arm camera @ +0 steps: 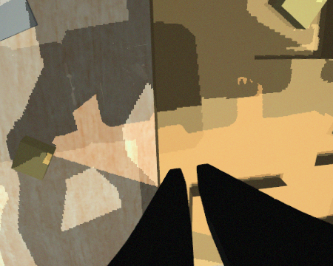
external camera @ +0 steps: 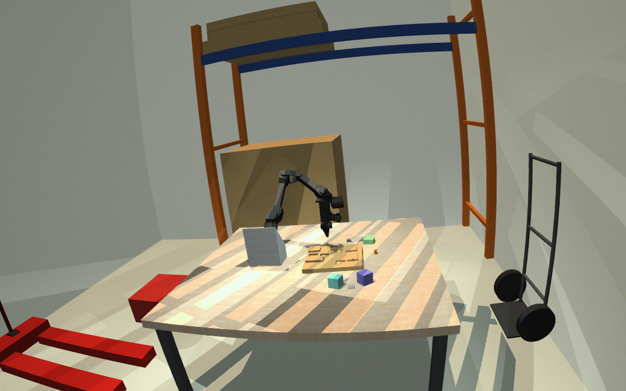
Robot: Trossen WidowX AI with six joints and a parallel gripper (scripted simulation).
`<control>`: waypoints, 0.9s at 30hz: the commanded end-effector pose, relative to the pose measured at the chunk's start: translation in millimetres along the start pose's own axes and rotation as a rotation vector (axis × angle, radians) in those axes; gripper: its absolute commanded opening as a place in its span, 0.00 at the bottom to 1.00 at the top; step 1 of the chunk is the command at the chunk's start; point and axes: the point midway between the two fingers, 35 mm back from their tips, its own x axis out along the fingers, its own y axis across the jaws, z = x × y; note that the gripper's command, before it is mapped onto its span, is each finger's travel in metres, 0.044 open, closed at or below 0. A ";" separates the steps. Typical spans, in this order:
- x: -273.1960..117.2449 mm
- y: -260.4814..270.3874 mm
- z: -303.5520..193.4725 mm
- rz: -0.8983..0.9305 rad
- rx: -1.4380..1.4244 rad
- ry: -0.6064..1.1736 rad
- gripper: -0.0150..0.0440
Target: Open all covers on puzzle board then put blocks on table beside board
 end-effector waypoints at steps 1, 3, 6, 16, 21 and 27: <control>0.9 -35.4 -1.8 0.003 -0.260 0.001 0.25; 1.2 -47.0 -3.0 0.004 -0.352 0.002 0.25; 1.4 -63.9 -5.7 0.006 -0.489 0.001 0.25; 1.6 -115.8 -22.9 0.018 -0.917 -0.010 0.25; 2.1 -130.4 -29.9 0.029 -1.059 -0.023 0.25; 2.1 -130.4 -29.9 0.029 -1.059 -0.023 0.25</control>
